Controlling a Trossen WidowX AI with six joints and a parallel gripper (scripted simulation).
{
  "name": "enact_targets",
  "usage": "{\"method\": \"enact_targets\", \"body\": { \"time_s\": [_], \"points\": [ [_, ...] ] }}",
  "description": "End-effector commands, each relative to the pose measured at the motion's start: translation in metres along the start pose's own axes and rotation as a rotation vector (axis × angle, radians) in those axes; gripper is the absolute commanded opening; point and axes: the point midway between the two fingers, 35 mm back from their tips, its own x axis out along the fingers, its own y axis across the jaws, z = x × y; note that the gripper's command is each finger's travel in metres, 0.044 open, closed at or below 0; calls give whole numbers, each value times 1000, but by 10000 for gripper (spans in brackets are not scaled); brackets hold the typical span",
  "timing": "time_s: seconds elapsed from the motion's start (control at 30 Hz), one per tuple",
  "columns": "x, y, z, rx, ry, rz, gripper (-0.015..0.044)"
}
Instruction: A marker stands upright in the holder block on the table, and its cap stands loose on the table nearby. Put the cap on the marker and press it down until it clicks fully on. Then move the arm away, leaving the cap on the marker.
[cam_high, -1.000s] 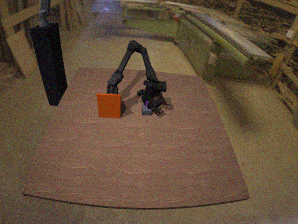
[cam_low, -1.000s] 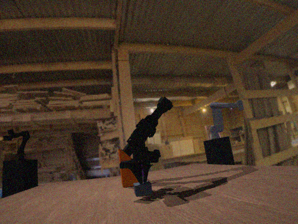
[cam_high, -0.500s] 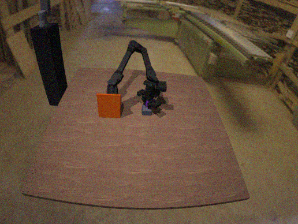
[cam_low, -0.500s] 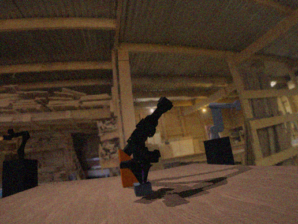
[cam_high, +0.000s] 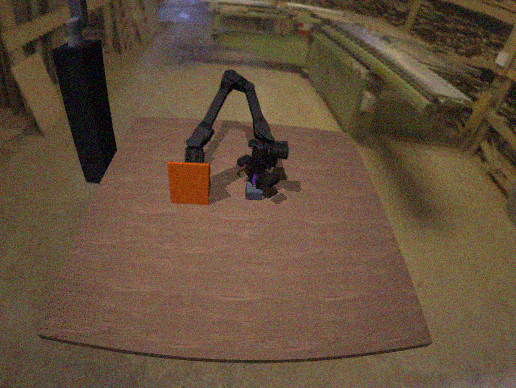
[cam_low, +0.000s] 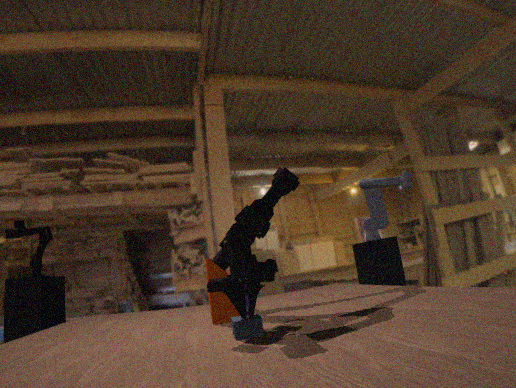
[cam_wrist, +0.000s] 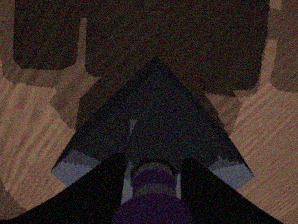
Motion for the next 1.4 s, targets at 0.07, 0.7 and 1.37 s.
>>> {"method": "enact_targets", "body": {
  "time_s": [0.07, 0.7, 1.37],
  "points": [
    [0, 0, 0, -1, 3, -1, 236],
    [-76, -3, 1, 0, 3, -10, 440],
    [-103, -6, -5, 730, 15, -7, 0]
  ]
}}
